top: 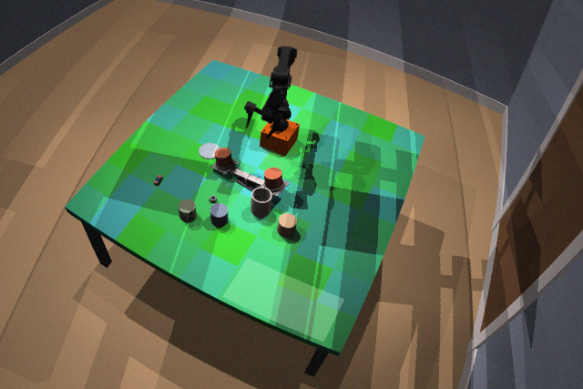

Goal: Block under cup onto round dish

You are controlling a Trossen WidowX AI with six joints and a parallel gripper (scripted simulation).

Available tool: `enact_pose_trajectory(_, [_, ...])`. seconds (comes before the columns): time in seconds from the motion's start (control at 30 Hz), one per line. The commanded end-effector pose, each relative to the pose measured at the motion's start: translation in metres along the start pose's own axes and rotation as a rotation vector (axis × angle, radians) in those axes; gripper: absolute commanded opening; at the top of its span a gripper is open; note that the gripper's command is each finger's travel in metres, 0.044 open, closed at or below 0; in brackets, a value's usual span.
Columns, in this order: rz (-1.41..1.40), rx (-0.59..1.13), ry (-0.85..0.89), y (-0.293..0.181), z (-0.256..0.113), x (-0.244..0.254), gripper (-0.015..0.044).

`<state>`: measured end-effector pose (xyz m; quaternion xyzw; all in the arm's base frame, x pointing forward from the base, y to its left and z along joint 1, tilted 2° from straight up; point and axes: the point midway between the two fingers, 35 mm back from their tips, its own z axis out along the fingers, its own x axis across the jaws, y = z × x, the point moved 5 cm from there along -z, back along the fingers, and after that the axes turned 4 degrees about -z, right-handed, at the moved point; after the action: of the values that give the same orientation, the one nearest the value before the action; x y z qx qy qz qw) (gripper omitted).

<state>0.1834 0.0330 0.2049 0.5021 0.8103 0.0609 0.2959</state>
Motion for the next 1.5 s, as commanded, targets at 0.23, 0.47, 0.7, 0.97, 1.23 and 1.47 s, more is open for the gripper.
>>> enact_pose_trajectory(0.23, [-0.316, 0.140, 0.078, 0.013, 0.029, -0.023, 0.0440])
enact_pose_trajectory(0.47, [-0.521, 0.208, 0.171, 0.016, 0.053, -0.043, 0.0440])
enact_pose_trajectory(0.7, [-0.716, 0.242, 0.293, 0.013, 0.082, -0.066, 0.0440])
enact_pose_trajectory(0.97, [-0.928, 0.222, 0.452, -0.001, 0.117, -0.095, 0.0440])
enact_pose_trajectory(1.23, [-1.082, 0.156, 0.577, -0.020, 0.147, -0.119, 0.0440])
enact_pose_trajectory(1.47, [-1.082, 0.156, 0.577, -0.021, 0.151, -0.117, 0.0440])
